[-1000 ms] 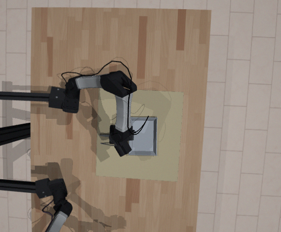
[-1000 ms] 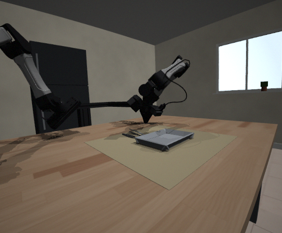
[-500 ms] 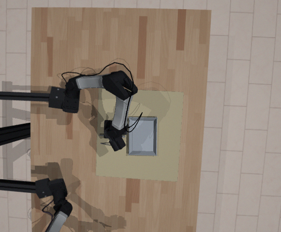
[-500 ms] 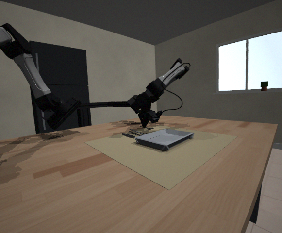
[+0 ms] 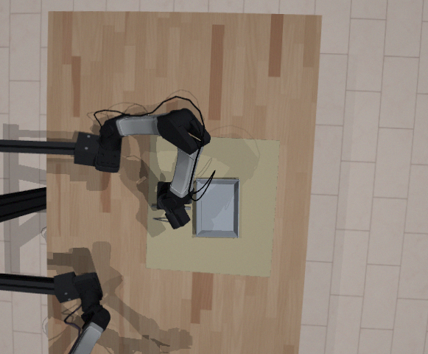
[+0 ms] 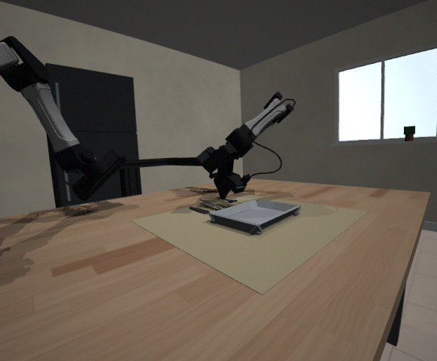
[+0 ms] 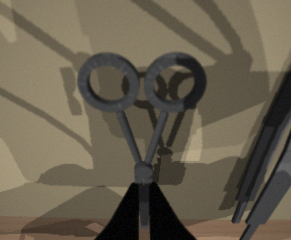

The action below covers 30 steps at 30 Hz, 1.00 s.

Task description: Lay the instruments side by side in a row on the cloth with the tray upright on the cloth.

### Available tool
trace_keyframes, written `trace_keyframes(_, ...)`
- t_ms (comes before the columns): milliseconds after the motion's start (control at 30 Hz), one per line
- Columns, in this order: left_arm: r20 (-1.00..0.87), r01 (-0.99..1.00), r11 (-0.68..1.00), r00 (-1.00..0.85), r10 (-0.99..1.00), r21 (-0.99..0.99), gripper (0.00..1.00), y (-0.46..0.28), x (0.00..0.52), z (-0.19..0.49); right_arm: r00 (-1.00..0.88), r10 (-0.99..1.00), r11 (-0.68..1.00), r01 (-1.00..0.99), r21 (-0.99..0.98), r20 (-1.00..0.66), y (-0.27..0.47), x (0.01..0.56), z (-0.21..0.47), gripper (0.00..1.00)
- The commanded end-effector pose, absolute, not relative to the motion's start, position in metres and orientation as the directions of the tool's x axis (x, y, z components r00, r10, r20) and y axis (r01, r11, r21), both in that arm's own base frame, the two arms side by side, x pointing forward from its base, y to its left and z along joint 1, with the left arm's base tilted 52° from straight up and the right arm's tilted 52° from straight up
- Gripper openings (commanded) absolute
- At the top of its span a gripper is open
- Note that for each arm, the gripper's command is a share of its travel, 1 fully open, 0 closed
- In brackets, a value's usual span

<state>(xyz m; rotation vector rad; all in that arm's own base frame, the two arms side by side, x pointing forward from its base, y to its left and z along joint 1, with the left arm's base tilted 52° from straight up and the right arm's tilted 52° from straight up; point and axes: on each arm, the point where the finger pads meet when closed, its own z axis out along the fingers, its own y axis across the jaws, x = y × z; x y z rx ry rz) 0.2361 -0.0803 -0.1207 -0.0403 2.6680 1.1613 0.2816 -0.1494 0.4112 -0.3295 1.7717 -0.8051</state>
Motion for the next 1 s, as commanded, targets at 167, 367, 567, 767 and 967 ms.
trace_keyframes(167,-0.218,-0.124,0.677,-0.974,0.055,0.726,0.06,-0.068,0.24,-0.126,-0.34,-0.594,0.724,0.171,-0.669,-0.729,-0.146,0.28,0.417,0.33)
trace_keyframes(367,-0.22,-0.121,0.678,-0.974,0.061,0.725,0.06,-0.066,0.242,-0.129,-0.34,-0.594,0.724,0.171,-0.669,-0.729,-0.146,0.28,0.417,0.33)
trace_keyframes(567,-0.231,-0.132,0.684,-0.971,0.055,0.717,0.06,-0.064,0.248,-0.132,-0.34,-0.594,0.724,0.171,-0.669,-0.729,-0.146,0.28,0.417,0.33)
trace_keyframes(767,-0.225,-0.129,0.68,-0.973,0.055,0.721,0.06,-0.06,0.248,-0.135,-0.34,-0.594,0.724,0.171,-0.669,-0.729,-0.146,0.28,0.417,0.33)
trace_keyframes(967,-0.256,-0.135,0.702,-0.964,0.07,0.699,0.06,-0.073,0.256,-0.131,-0.34,-0.594,0.724,0.171,-0.669,-0.729,-0.146,0.28,0.417,0.33)
